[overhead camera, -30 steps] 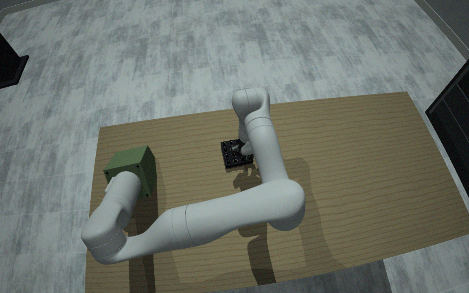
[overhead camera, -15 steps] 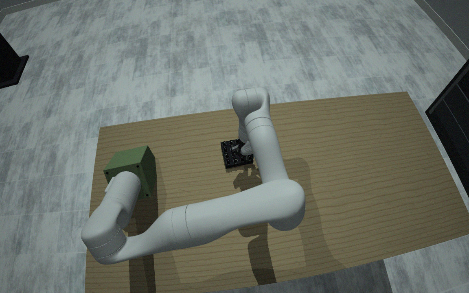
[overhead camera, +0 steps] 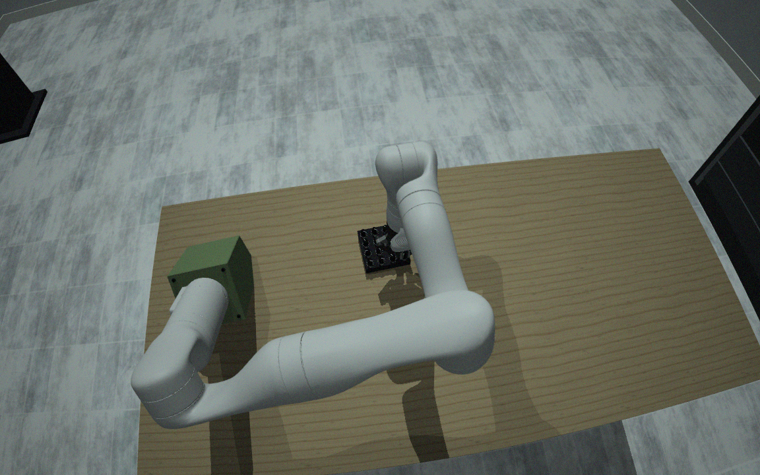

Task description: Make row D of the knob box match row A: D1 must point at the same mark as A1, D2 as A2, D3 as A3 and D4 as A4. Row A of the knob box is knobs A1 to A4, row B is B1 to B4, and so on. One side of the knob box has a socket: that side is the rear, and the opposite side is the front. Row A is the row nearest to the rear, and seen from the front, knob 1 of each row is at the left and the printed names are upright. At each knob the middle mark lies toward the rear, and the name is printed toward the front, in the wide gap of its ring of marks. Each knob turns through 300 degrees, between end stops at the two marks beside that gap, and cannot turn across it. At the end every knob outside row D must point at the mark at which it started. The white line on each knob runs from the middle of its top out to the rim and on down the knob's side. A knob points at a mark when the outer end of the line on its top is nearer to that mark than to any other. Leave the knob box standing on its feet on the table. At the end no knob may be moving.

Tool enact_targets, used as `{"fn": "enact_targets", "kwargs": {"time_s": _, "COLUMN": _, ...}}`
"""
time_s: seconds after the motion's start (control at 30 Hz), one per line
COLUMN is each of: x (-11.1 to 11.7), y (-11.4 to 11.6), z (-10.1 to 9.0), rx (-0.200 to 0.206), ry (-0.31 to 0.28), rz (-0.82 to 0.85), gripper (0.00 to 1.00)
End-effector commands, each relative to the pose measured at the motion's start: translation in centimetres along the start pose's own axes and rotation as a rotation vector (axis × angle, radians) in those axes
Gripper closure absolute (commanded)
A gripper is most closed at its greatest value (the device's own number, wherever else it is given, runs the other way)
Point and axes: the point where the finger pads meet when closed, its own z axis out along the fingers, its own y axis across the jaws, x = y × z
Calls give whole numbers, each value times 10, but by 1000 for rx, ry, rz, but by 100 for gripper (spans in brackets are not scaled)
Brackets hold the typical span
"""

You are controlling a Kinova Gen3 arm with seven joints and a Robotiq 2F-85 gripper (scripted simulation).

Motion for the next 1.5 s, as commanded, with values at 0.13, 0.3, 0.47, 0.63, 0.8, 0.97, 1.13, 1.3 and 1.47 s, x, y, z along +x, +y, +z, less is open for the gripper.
{"fn": "enact_targets", "kwargs": {"time_s": 0.13, "x": 0, "y": 0, "z": -1, "rx": 2, "ry": -1, "rz": 0, "gripper": 92}}
{"fn": "enact_targets", "kwargs": {"time_s": 0.3, "x": 0, "y": 0, "z": -1, "rx": 2, "ry": -1, "rz": 0, "gripper": 92}}
{"fn": "enact_targets", "kwargs": {"time_s": 0.47, "x": 0, "y": 0, "z": -1, "rx": 2, "ry": -1, "rz": 0, "gripper": 92}}
{"fn": "enact_targets", "kwargs": {"time_s": 0.63, "x": 0, "y": 0, "z": -1, "rx": 2, "ry": -1, "rz": 0, "gripper": 92}}
{"fn": "enact_targets", "kwargs": {"time_s": 0.8, "x": 0, "y": 0, "z": -1, "rx": 2, "ry": -1, "rz": 0, "gripper": 92}}
{"fn": "enact_targets", "kwargs": {"time_s": 0.97, "x": 0, "y": 0, "z": -1, "rx": 2, "ry": -1, "rz": 2, "gripper": 92}}
{"fn": "enact_targets", "kwargs": {"time_s": 1.13, "x": 0, "y": 0, "z": -1, "rx": 2, "ry": -1, "rz": 5, "gripper": 92}}
{"fn": "enact_targets", "kwargs": {"time_s": 1.3, "x": 0, "y": 0, "z": -1, "rx": 2, "ry": -1, "rz": 12, "gripper": 92}}
{"fn": "enact_targets", "kwargs": {"time_s": 1.47, "x": 0, "y": 0, "z": -1, "rx": 2, "ry": -1, "rz": 26, "gripper": 92}}
